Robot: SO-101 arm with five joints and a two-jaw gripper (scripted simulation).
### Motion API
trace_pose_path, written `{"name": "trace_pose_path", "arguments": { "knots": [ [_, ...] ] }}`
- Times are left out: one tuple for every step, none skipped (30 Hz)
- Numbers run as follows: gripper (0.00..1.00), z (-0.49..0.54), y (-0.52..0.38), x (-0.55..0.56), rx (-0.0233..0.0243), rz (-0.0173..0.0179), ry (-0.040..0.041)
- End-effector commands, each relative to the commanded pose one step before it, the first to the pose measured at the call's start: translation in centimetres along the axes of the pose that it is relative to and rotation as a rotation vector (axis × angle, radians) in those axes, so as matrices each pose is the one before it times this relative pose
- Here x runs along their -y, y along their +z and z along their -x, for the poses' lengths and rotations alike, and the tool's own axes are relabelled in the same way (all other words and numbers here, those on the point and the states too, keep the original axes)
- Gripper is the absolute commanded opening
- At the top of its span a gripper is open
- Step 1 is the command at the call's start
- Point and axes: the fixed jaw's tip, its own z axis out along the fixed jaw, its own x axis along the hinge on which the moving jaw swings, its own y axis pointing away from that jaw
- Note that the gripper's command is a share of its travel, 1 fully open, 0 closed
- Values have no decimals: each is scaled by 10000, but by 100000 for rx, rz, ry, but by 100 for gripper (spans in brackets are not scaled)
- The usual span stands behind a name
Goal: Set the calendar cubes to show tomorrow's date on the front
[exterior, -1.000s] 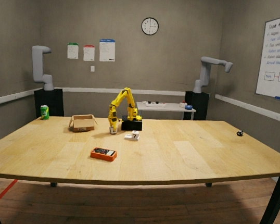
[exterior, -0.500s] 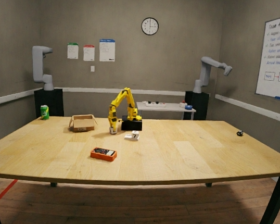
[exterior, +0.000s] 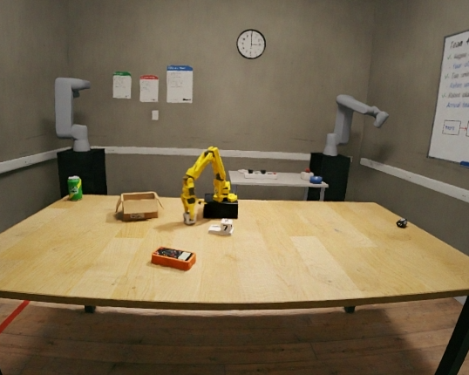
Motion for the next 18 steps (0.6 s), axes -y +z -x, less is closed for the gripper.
{"name": "trace_pose_path", "arguments": {
  "knots": [
    [0, 4379, 9097, -919, 1702, -229, -135],
    [0, 1, 228, 0, 0, 0, 0],
    [0, 0, 282, 0, 0, 0, 0],
    [0, -1, 312, 0, 0, 0, 0],
    [0, -1, 324, 0, 0, 0, 0],
    [0, 5, 312, 6, 0, 0, 0],
    [0, 0, 282, 0, 0, 0, 0],
    [0, 1, 228, 0, 0, 0, 0],
    [0, 2, 168, 0, 0, 0, 0],
    [0, 4, 102, 0, 0, 0, 0],
    [0, -1, 42, 0, 0, 0, 0],
    [0, 0, 6, 0, 0, 0, 0],
    [0, 0, 0, 0, 0, 0, 0],
    [0, 0, 0, 0, 0, 0, 0],
    [0, 0, 6, 0, 0, 0, 0],
    [0, -1, 42, 0, 0, 0, 0],
    [0, -2, 102, 0, 0, 0, 0],
    [0, 2, 168, 0, 0, 0, 0]
  ]
}}
